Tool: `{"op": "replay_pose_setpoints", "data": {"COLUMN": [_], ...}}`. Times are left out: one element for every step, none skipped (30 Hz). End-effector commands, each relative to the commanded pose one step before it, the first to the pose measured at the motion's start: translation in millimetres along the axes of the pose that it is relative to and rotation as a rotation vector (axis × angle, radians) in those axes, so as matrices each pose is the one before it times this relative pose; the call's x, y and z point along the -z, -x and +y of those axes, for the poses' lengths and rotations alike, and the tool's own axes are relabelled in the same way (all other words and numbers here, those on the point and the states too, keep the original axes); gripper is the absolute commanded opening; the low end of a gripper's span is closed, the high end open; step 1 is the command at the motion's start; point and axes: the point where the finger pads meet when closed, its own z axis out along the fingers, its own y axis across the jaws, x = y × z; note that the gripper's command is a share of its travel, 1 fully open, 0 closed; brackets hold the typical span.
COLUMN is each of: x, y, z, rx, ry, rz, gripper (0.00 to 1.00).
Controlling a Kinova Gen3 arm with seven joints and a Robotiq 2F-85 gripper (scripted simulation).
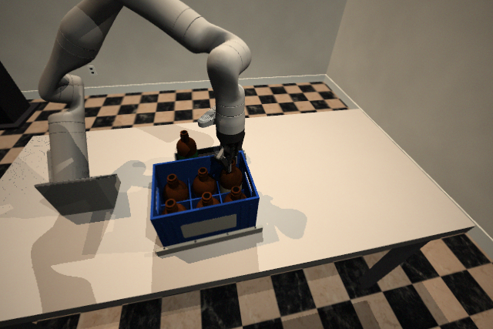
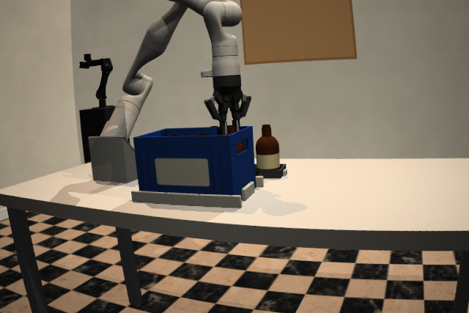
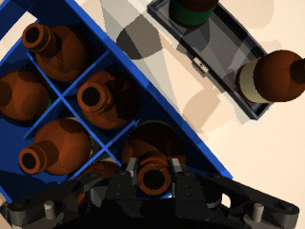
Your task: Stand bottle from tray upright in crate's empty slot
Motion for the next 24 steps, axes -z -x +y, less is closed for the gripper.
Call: {"op": "replay_pose_setpoints", "data": {"x": [1.07, -0.07, -0.09, -0.10, -0.12, -0.14, -0.16, -0.18, -0.20, -0.22, -0.25, -0.27, 0.00, 0.00, -0.29, -0.31, -0.33, -0.34, -0.36, -0.38, -0.40, -0.41, -0.43, -0.44], "y": [0.53, 0.00, 0.00, 0.00, 0.00, 0.00, 0.00, 0.00, 0.00, 0.00, 0.00, 0.00, 0.00, 0.00, 0.00, 0.00, 0.00, 0.00, 0.00, 0.00, 0.00, 0.00, 0.00, 0.00], "z": [-0.03, 0.00, 0.00, 0.00, 0.00, 0.00, 0.00, 0.00, 0.00, 0.00, 0.00, 0.00, 0.00, 0.00, 0.00, 0.00, 0.00, 0.00, 0.00, 0.00, 0.00, 0.00, 0.00, 0.00], "rx": [-0.00010, 0.00000, 0.00000, 0.00000, 0.00000, 0.00000, 0.00000, 0.00000, 0.00000, 0.00000, 0.00000, 0.00000, 0.00000, 0.00000, 0.00000, 0.00000, 0.00000, 0.00000, 0.00000, 0.00000, 0.00000, 0.00000, 0.00000, 0.00000], "ry": [0.00024, 0.00000, 0.00000, 0.00000, 0.00000, 0.00000, 0.00000, 0.00000, 0.00000, 0.00000, 0.00000, 0.00000, 0.00000, 0.00000, 0.00000, 0.00000, 0.00000, 0.00000, 0.00000, 0.00000, 0.00000, 0.00000, 0.00000, 0.00000], "rz": [-0.00240, 0.00000, 0.00000, 0.00000, 0.00000, 0.00000, 0.00000, 0.00000, 0.00000, 0.00000, 0.00000, 0.00000, 0.00000, 0.00000, 0.00000, 0.00000, 0.00000, 0.00000, 0.00000, 0.00000, 0.00000, 0.00000, 0.00000, 0.00000], "gripper": [0.00, 0.00, 0.00, 0.00, 0.00, 0.00, 0.00, 0.00, 0.00, 0.00, 0.00, 0.00, 0.00, 0.00, 0.00, 0.00, 0.00, 0.00, 0.00, 0.00, 0.00, 0.00, 0.00, 0.00]}}
